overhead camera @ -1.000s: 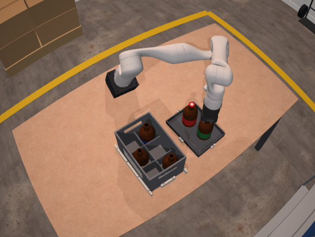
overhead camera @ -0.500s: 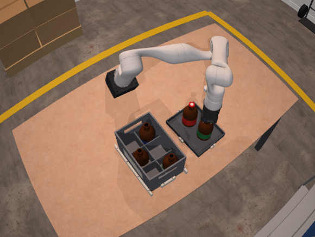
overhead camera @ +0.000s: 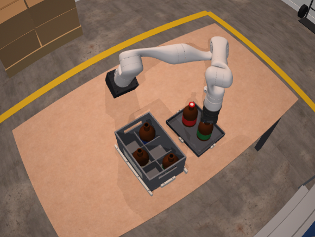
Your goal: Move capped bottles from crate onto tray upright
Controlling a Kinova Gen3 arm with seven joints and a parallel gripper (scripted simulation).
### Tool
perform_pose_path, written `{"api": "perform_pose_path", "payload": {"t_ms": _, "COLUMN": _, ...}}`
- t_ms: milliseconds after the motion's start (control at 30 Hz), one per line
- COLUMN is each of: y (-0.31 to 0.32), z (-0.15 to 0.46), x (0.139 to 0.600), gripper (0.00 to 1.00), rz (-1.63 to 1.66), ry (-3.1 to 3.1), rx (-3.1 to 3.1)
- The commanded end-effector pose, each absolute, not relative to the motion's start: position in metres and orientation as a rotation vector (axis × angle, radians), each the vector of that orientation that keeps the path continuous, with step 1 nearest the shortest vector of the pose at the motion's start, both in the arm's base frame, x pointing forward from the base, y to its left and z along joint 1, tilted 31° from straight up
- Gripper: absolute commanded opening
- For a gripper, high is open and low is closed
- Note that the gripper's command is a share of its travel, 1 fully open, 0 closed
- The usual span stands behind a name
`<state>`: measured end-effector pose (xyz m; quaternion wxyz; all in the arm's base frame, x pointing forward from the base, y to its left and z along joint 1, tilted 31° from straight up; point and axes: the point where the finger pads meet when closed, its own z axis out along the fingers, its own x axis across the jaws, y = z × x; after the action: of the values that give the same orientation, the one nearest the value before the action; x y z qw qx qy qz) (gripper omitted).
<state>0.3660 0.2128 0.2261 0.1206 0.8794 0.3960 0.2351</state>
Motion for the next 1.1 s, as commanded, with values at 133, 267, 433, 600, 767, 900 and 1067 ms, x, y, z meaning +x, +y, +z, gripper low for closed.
{"api": "perform_pose_path", "payload": {"t_ms": 133, "y": 0.2129, "z": 0.2252, "x": 0.3667, "gripper": 0.0, "rz": 0.688, "ry": 1.157, "rx": 2.569}}
{"api": "perform_pose_path", "payload": {"t_ms": 267, "y": 0.2128, "z": 0.2238, "x": 0.3675, "gripper": 0.0, "rz": 0.687, "ry": 1.157, "rx": 2.568}}
{"api": "perform_pose_path", "payload": {"t_ms": 433, "y": 0.2127, "z": 0.222, "x": 0.3684, "gripper": 0.0, "rz": 0.687, "ry": 1.157, "rx": 2.568}}
{"api": "perform_pose_path", "payload": {"t_ms": 600, "y": 0.2126, "z": 0.2206, "x": 0.3692, "gripper": 0.0, "rz": 0.687, "ry": 1.157, "rx": 2.568}}
{"api": "perform_pose_path", "payload": {"t_ms": 767, "y": 0.2127, "z": 0.2204, "x": 0.3695, "gripper": 0.0, "rz": 0.688, "ry": 1.157, "rx": 2.568}}
{"api": "perform_pose_path", "payload": {"t_ms": 900, "y": 0.2127, "z": 0.2198, "x": 0.3698, "gripper": 0.0, "rz": 0.687, "ry": 1.157, "rx": 2.568}}
{"api": "perform_pose_path", "payload": {"t_ms": 1067, "y": 0.2126, "z": 0.219, "x": 0.3702, "gripper": 0.0, "rz": 0.687, "ry": 1.157, "rx": 2.568}}
